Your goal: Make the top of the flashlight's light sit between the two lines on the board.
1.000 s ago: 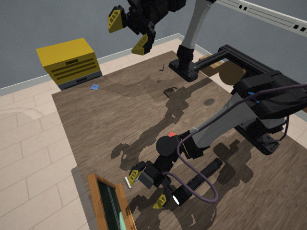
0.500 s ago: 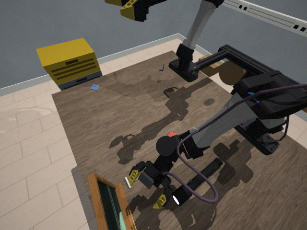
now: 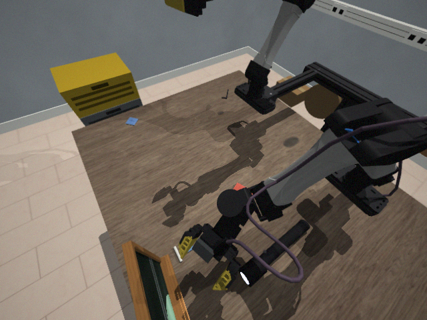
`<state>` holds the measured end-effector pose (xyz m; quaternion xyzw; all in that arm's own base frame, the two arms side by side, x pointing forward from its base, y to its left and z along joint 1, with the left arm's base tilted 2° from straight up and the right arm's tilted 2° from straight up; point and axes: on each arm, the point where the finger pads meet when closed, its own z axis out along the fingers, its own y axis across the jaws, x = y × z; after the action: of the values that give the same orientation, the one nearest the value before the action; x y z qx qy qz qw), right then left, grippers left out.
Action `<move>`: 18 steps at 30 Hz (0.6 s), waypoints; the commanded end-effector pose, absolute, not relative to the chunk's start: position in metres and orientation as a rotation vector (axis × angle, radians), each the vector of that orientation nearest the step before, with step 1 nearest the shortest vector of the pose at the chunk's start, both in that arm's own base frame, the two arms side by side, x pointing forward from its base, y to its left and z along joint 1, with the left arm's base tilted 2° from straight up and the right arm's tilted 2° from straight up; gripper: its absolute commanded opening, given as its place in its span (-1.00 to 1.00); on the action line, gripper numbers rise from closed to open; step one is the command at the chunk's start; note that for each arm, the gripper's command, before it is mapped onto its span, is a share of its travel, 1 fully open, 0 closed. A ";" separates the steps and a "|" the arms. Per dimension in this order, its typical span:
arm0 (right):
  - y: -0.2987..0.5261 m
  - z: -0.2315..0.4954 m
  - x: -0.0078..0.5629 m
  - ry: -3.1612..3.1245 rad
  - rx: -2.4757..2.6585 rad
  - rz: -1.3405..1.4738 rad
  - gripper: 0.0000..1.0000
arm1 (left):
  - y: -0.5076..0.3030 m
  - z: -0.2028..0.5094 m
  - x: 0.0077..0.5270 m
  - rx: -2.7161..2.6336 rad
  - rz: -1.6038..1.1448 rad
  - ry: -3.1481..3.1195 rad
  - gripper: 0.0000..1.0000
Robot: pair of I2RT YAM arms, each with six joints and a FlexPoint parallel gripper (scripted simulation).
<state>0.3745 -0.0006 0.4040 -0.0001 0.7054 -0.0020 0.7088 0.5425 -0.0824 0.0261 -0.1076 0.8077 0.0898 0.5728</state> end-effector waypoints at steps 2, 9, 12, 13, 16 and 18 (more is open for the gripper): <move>0.003 0.417 0.375 1.530 -0.021 -0.001 1.00 | -0.087 0.057 0.551 -0.268 0.166 1.835 1.00; 0.004 0.409 0.377 1.548 -0.012 0.012 1.00 | -0.087 0.057 0.551 -0.268 0.166 1.835 1.00; 0.004 0.407 0.375 1.550 -0.012 0.015 1.00 | -0.087 0.057 0.551 -0.268 0.166 1.835 1.00; 0.004 0.405 0.375 1.554 -0.012 0.016 1.00 | -0.087 0.057 0.551 -0.268 0.166 1.835 1.00; 0.005 0.402 0.376 1.563 -0.012 0.017 1.00 | -0.087 0.057 0.551 -0.268 0.166 1.835 1.00; 0.005 0.399 0.377 1.573 -0.012 0.018 1.00 | -0.087 0.057 0.551 -0.268 0.166 1.835 1.00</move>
<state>0.3752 -0.0002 0.4037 -0.0004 0.7054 -0.0009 0.7088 0.5425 -0.0824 0.0261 -0.1076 0.8077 0.0898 0.5728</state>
